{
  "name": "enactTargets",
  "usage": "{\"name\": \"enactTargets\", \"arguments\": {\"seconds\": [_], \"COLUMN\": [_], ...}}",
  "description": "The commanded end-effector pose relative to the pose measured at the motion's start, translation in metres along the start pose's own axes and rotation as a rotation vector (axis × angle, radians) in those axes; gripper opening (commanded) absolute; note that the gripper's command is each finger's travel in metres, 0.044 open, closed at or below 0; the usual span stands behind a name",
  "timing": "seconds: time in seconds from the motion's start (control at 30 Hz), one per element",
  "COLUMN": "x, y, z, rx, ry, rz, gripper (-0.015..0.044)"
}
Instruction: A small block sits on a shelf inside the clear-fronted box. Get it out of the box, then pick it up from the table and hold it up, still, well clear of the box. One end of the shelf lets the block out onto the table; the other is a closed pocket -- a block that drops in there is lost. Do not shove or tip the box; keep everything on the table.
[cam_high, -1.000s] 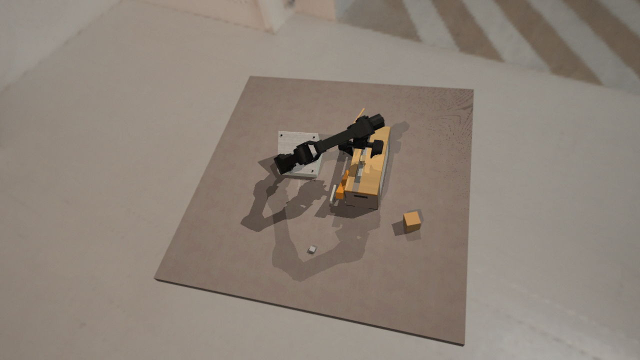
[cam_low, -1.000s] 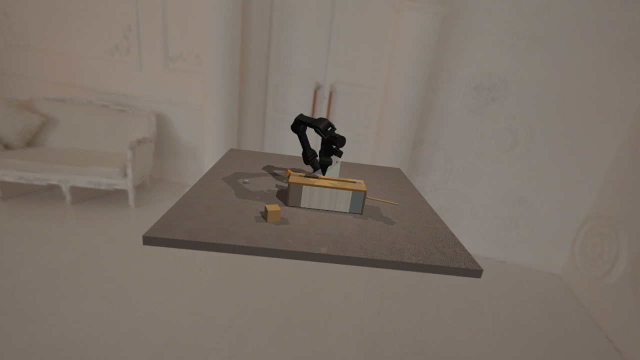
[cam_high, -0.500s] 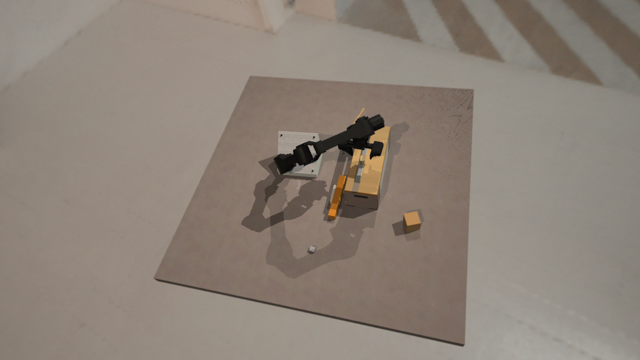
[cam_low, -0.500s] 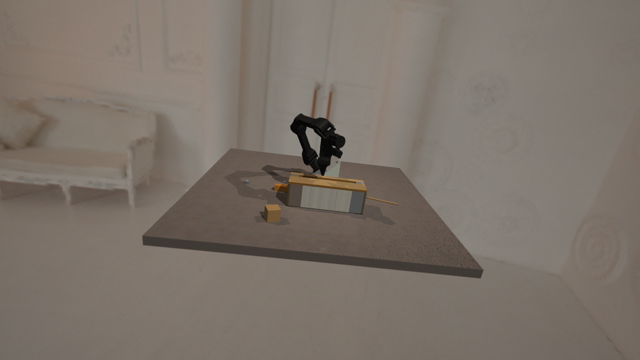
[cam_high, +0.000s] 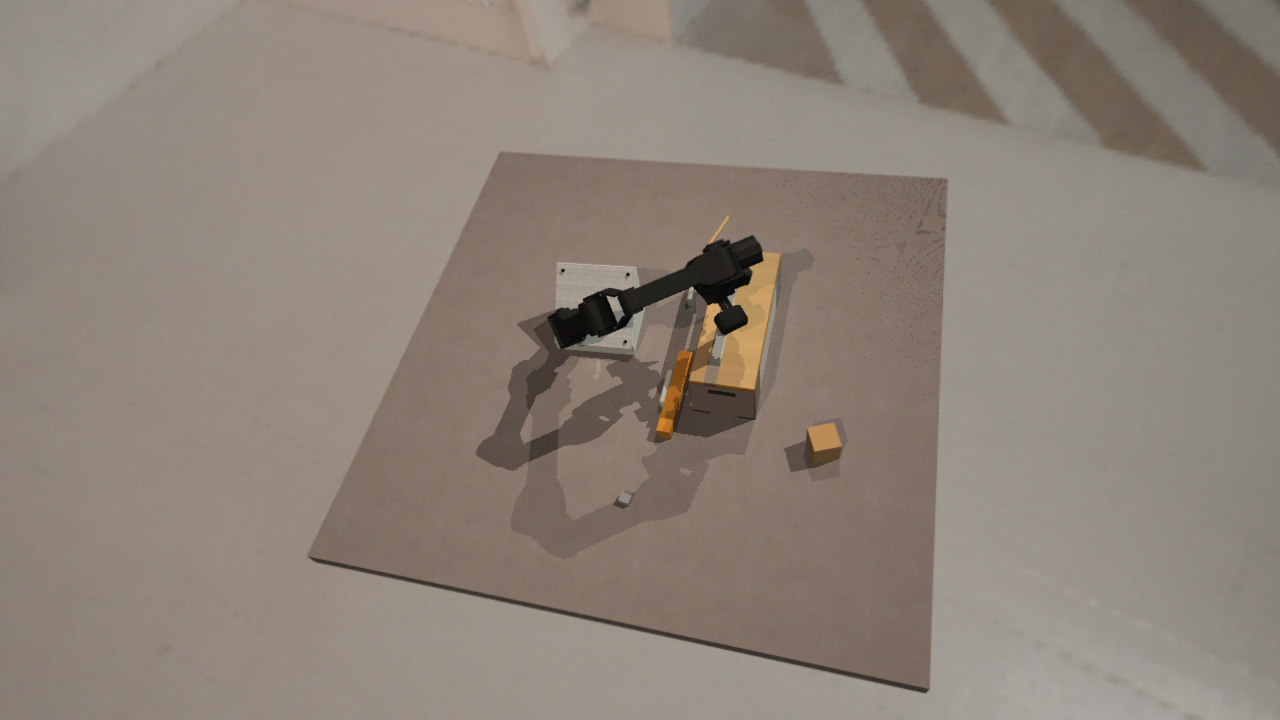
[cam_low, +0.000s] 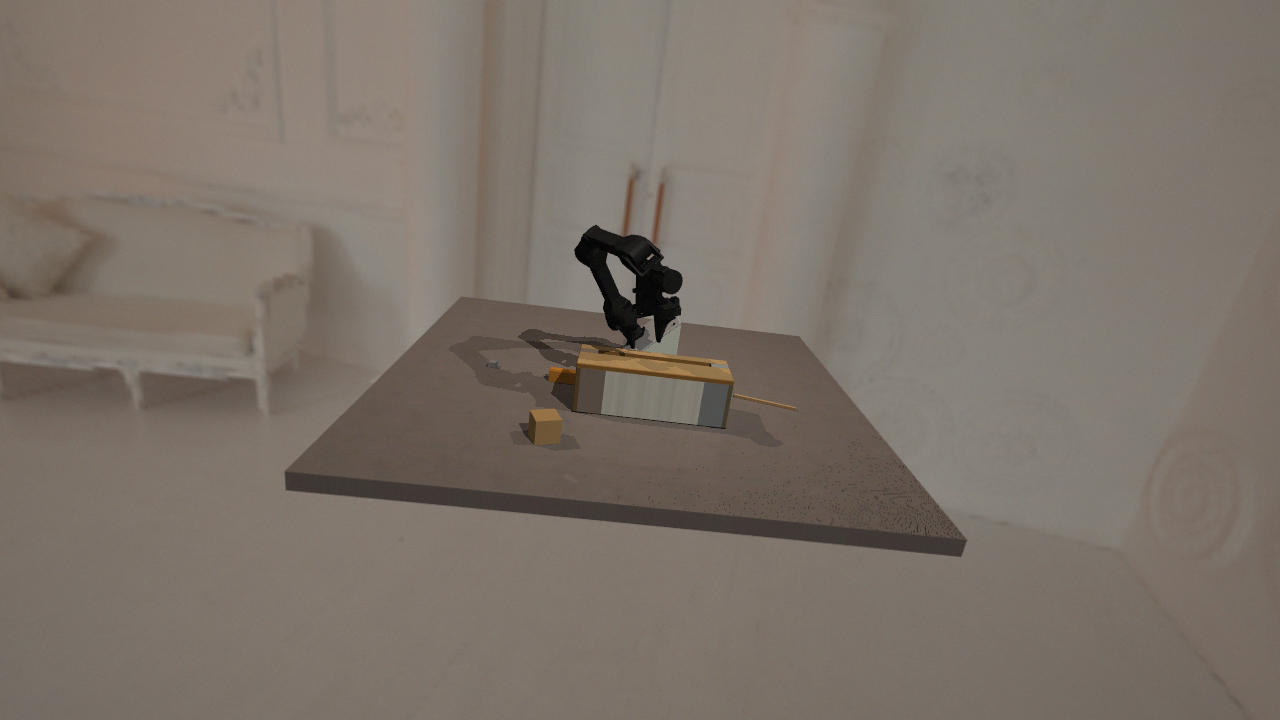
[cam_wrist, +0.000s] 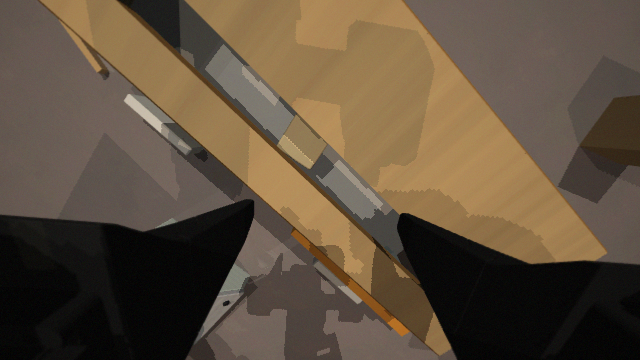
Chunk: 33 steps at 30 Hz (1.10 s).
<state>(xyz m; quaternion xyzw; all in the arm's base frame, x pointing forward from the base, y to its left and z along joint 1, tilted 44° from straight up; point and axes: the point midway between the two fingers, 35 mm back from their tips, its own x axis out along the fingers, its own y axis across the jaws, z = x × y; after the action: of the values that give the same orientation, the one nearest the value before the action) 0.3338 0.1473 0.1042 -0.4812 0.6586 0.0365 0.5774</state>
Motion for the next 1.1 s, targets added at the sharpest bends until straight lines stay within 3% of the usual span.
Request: {"name": "enactTargets", "arguments": {"seconds": [0.0,0.8,1.07], "x": [-0.001,0.0,0.0], "y": [0.007,0.018,0.018], "z": [-0.015,-0.033,-0.033], "rx": [0.894,2.202,2.216], "ry": [-0.021,0.122,0.125], "rz": [0.108,0.267,0.268], "gripper": [0.04,0.04,0.04]}}
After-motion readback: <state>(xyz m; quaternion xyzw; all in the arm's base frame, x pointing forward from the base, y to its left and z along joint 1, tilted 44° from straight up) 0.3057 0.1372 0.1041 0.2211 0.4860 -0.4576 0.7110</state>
